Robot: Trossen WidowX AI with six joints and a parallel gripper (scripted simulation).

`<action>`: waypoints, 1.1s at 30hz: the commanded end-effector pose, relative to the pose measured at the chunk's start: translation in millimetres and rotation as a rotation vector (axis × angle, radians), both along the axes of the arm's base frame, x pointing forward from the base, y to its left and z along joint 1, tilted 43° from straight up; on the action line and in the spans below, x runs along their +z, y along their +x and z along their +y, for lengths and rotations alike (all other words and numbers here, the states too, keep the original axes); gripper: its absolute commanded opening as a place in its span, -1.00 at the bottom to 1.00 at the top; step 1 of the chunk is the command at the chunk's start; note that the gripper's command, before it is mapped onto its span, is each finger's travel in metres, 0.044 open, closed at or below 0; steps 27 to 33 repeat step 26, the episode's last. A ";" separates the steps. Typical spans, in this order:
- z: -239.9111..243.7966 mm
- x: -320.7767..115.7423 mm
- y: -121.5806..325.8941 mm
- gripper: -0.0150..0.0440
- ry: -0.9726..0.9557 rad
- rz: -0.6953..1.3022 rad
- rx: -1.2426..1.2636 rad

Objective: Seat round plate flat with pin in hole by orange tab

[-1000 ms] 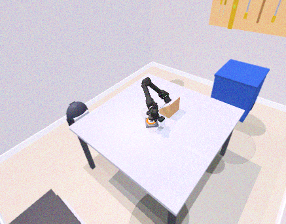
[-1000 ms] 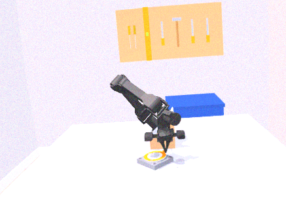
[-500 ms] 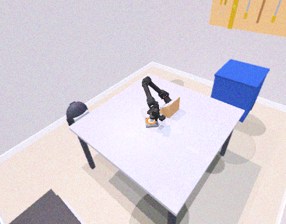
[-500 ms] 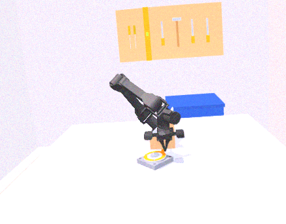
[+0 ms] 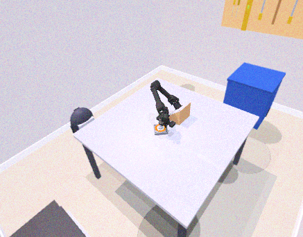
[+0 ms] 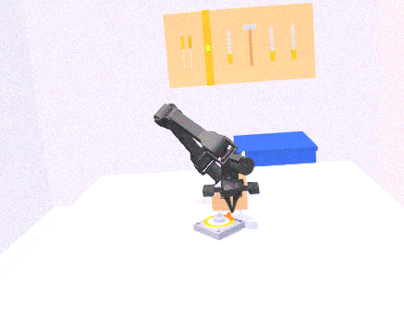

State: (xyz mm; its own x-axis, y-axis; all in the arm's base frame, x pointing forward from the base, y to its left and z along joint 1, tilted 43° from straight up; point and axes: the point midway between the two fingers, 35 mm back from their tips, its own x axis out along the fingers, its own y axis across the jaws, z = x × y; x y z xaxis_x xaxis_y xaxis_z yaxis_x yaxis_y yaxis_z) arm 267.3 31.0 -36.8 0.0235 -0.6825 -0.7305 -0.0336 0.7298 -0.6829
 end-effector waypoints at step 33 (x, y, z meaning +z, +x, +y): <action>27.1 30.2 -1.8 -0.49 0.001 -0.005 0.005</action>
